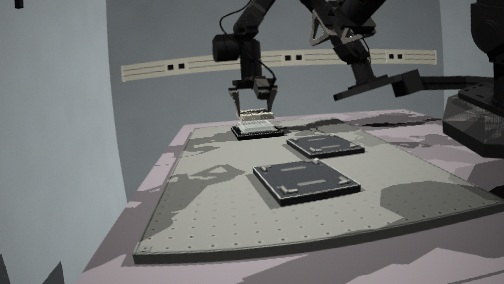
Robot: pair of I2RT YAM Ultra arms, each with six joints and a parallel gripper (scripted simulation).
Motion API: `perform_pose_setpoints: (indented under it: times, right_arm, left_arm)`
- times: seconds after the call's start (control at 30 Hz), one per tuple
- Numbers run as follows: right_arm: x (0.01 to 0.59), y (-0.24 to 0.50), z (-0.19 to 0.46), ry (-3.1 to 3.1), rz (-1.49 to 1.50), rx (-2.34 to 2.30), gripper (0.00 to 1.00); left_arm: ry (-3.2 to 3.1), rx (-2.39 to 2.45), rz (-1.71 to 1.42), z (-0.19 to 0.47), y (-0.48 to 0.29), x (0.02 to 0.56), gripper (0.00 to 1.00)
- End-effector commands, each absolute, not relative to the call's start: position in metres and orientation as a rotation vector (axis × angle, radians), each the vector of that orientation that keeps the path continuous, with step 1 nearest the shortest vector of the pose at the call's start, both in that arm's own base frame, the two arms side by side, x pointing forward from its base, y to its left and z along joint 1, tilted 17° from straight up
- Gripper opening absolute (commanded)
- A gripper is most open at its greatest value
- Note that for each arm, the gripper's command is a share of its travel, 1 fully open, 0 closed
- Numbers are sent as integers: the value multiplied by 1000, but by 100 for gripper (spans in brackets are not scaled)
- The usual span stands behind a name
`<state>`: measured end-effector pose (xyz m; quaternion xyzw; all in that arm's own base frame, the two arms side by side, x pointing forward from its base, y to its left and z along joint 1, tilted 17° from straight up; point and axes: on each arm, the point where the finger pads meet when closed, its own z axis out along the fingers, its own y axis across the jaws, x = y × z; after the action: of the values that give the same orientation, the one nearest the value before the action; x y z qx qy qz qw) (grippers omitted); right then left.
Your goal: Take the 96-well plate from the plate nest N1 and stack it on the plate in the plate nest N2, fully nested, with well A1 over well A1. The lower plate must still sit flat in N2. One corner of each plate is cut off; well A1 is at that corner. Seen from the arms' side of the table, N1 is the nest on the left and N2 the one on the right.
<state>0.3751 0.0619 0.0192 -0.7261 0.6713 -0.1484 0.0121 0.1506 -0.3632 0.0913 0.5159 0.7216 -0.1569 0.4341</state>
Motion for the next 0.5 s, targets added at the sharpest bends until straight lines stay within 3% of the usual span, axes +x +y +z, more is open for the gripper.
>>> perform_pose_setpoints:
  times: [0.0, 0.47]
  right_arm:
    - [378, 63, 15, 2070, -475, -2264, 79]
    - [381, 56, -13, 2085, -453, -2268, 79]
  left_arm:
    - [1784, 1297, -405, 88, -366, 147, 100]
    - [1784, 1297, -405, 88, -366, 147, 100]
